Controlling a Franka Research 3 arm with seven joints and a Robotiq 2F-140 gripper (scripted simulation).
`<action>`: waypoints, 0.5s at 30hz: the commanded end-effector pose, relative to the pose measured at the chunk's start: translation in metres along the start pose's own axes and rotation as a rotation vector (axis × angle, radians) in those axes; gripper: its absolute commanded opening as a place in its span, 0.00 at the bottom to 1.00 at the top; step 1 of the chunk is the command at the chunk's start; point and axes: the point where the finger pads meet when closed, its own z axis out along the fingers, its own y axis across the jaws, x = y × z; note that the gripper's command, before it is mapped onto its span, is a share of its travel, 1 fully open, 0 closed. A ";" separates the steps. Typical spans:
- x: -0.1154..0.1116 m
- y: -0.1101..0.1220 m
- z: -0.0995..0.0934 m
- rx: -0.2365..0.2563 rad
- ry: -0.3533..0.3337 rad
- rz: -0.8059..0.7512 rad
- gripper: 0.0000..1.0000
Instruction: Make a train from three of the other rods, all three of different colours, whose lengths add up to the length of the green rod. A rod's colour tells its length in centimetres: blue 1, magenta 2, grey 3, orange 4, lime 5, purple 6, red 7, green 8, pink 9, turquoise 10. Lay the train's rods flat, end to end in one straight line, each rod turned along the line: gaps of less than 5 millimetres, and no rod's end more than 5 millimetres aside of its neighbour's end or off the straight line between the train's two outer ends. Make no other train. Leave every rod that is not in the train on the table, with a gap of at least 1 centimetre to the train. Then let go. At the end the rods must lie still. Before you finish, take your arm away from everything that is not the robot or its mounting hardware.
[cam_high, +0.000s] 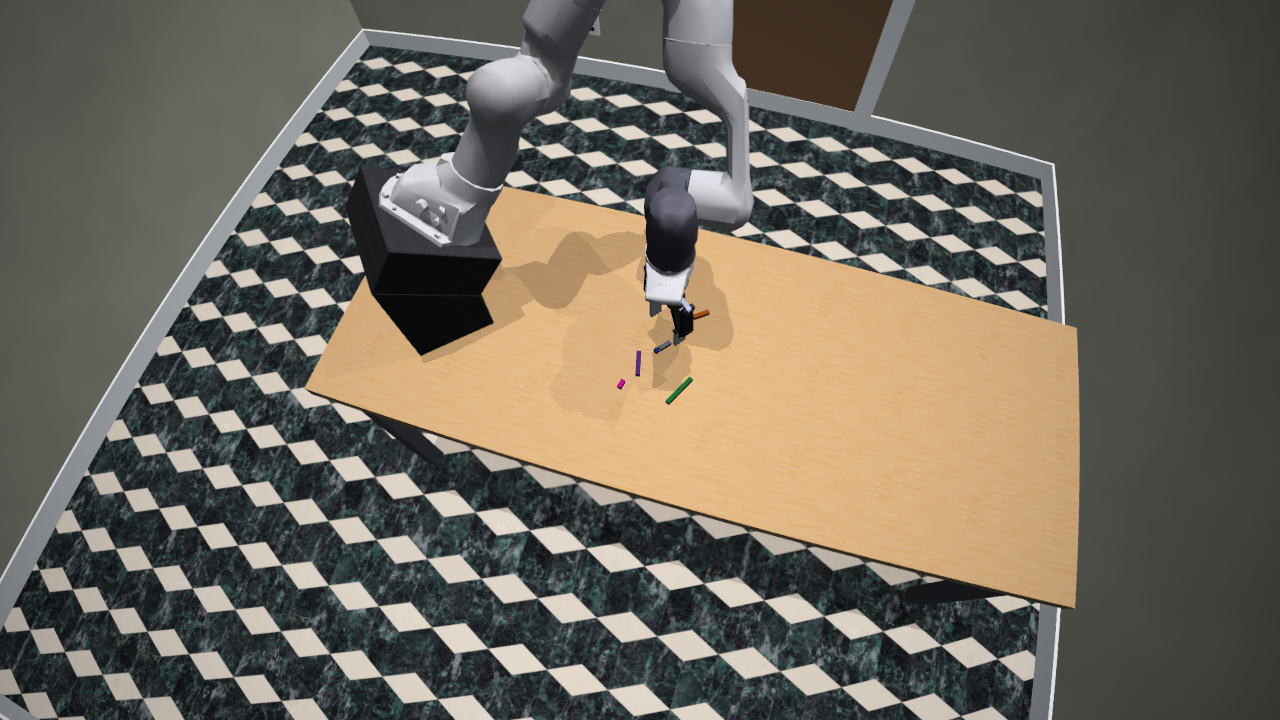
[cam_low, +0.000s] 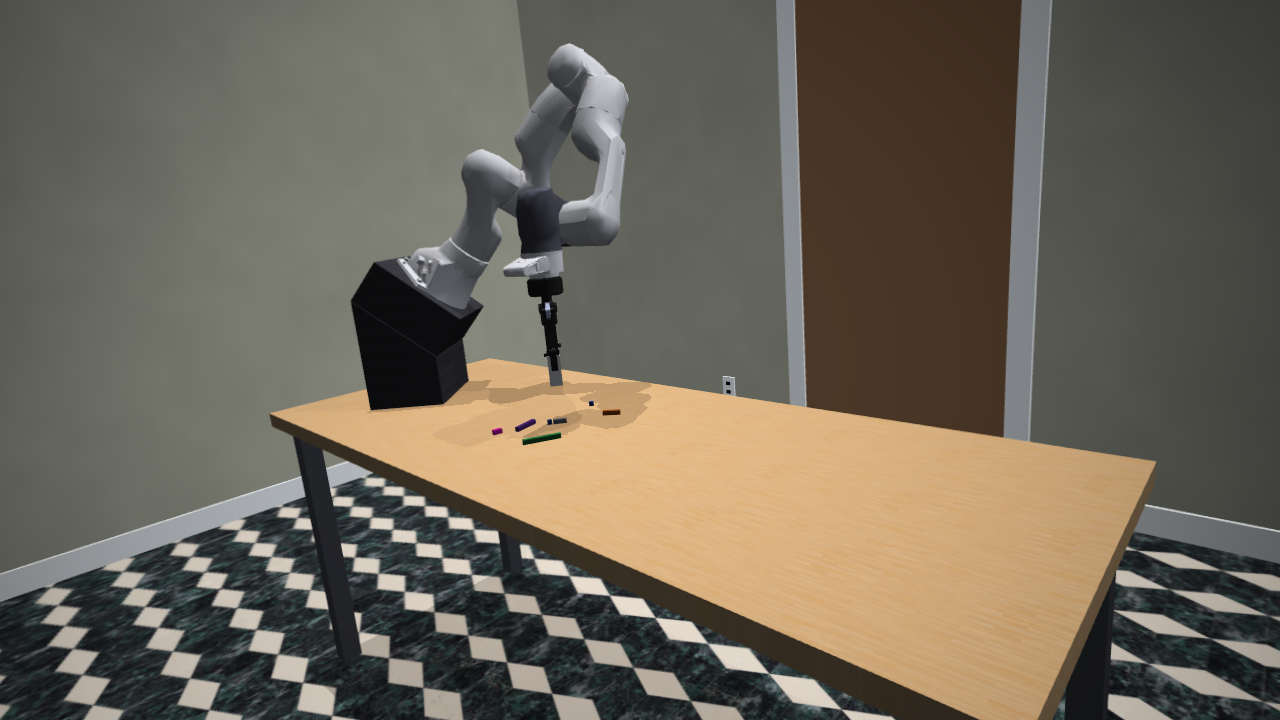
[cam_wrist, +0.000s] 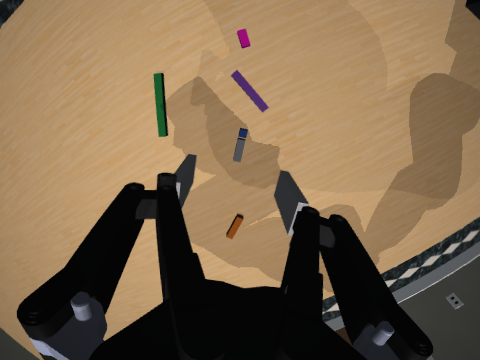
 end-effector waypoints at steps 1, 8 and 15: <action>0.001 0.002 -0.001 -0.007 0.000 0.028 1.00; 0.001 0.002 -0.001 -0.007 0.000 0.028 1.00; 0.000 0.002 0.000 -0.007 0.001 0.030 1.00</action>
